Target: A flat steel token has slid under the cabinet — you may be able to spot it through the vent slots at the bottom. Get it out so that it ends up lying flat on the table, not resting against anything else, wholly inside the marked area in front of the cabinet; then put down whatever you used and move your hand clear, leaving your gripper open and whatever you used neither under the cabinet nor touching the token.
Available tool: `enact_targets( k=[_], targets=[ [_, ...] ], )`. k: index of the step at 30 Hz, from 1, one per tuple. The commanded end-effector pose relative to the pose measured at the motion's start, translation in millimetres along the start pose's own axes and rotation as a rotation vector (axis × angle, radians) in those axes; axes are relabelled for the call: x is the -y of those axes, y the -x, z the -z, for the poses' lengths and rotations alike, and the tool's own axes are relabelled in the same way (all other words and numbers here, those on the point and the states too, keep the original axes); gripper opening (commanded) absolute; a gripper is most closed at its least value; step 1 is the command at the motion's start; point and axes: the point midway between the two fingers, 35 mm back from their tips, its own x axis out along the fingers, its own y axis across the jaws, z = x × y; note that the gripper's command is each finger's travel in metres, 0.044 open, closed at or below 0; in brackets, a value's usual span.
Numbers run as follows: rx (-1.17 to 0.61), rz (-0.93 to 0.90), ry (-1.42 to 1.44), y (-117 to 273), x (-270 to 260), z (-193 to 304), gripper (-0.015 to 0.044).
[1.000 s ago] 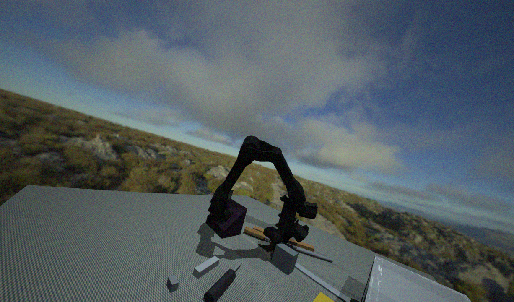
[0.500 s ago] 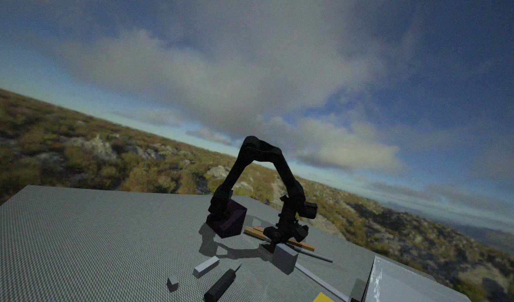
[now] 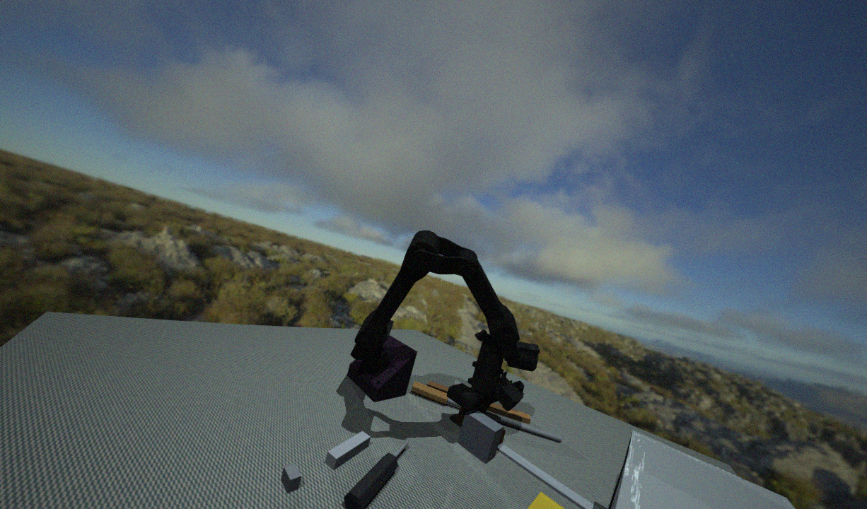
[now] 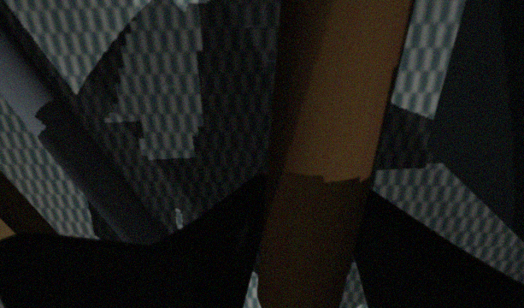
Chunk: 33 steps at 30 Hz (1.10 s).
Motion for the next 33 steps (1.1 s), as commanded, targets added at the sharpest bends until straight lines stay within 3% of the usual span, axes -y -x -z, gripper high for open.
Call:
enact_targets(
  k=[1, 33],
  targets=[
    [0.000, -0.003, 0.000, 0.1, -0.4, -8.9, 0.0000],
    [0.002, -0.001, 0.001, 0.8, 0.7, -50.4, 0.0000]
  ],
)
